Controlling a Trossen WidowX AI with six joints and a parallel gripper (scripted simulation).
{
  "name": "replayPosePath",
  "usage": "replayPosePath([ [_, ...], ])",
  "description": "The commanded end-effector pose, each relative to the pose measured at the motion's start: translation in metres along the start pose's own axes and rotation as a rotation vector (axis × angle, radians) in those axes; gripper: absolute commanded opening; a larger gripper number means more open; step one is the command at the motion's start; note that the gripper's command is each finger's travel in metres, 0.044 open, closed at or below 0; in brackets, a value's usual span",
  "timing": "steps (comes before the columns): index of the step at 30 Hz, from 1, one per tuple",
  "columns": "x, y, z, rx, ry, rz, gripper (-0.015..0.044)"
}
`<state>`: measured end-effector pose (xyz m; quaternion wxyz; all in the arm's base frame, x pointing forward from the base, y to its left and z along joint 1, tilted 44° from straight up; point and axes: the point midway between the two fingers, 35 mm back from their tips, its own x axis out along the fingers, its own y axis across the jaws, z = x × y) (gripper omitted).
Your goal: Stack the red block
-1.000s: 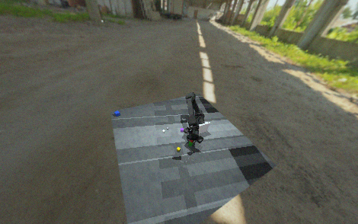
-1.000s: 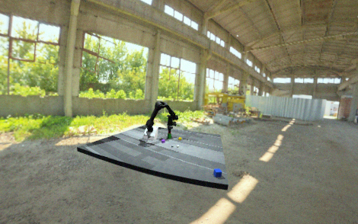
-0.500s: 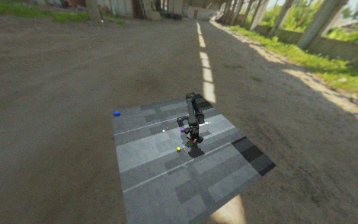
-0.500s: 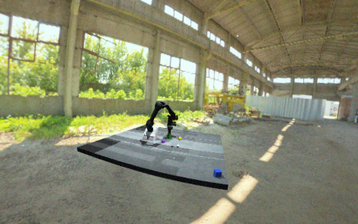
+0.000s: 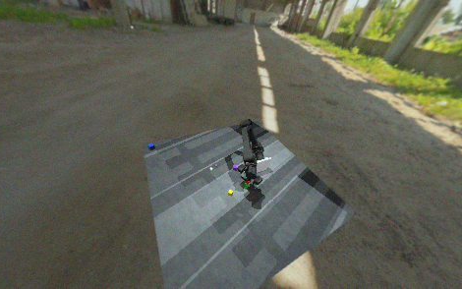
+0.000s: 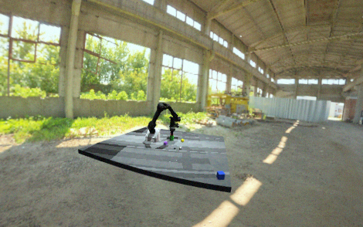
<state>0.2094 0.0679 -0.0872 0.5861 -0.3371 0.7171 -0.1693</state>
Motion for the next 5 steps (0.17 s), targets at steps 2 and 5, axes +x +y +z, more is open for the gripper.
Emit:
replayPosePath([
  [2, 0.0004, 0.0002, 0.0001, 0.001, 0.0, 0.001, 0.044],
  [5, 0.0004, 0.0002, 0.0001, 0.001, 0.0, 0.001, 0.044],
])
